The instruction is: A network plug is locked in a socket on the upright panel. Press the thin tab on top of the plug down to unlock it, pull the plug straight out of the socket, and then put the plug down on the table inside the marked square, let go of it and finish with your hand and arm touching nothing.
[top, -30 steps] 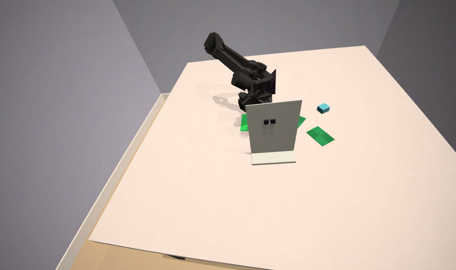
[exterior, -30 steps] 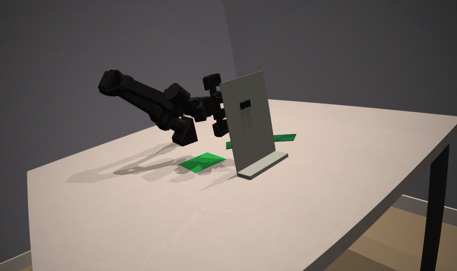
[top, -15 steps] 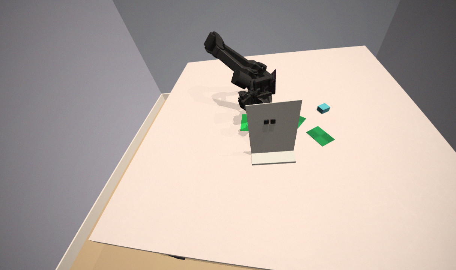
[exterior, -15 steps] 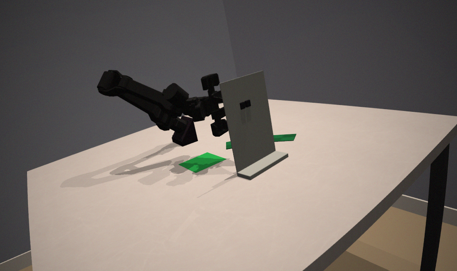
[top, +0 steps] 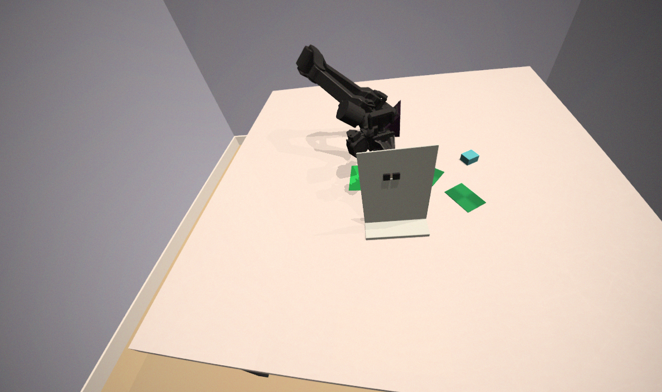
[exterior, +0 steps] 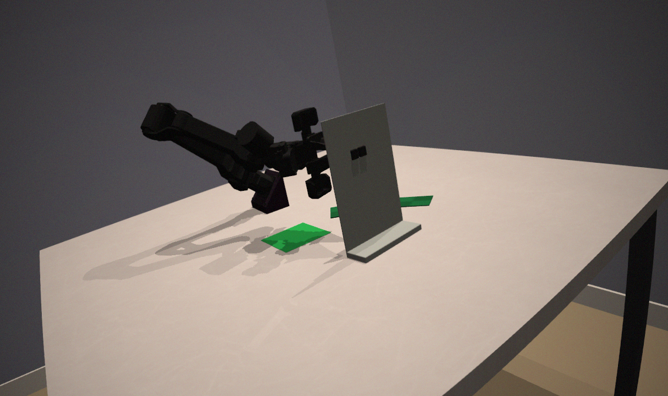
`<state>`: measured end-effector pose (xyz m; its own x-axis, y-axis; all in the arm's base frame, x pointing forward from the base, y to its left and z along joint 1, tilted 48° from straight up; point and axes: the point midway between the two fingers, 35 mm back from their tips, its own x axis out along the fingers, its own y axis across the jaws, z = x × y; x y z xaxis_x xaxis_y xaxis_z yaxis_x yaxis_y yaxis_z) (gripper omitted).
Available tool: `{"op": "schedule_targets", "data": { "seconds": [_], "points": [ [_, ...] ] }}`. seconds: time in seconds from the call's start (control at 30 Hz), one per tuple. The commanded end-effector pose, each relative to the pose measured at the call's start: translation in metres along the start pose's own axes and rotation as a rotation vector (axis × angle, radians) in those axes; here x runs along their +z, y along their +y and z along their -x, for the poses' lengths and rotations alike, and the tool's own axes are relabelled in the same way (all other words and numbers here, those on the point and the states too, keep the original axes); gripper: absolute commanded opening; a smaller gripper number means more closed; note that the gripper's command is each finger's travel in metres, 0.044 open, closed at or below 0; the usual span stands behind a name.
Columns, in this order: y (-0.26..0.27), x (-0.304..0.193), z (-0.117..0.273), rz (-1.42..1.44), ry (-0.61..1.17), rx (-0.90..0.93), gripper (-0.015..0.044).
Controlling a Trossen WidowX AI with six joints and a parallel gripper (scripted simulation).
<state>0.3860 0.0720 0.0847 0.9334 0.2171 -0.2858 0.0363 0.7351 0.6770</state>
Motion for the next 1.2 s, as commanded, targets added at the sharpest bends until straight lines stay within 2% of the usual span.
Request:
{"op": "schedule_targets", "data": {
  "seconds": [0.0, 1.17],
  "points": [
    [-0.001, -0.001, 0.003, -0.001, -0.005, -0.005, 0.0000],
    [-0.001, -0.009, 0.024, -0.001, -0.004, -0.005, 0.0000]
  ]
}}
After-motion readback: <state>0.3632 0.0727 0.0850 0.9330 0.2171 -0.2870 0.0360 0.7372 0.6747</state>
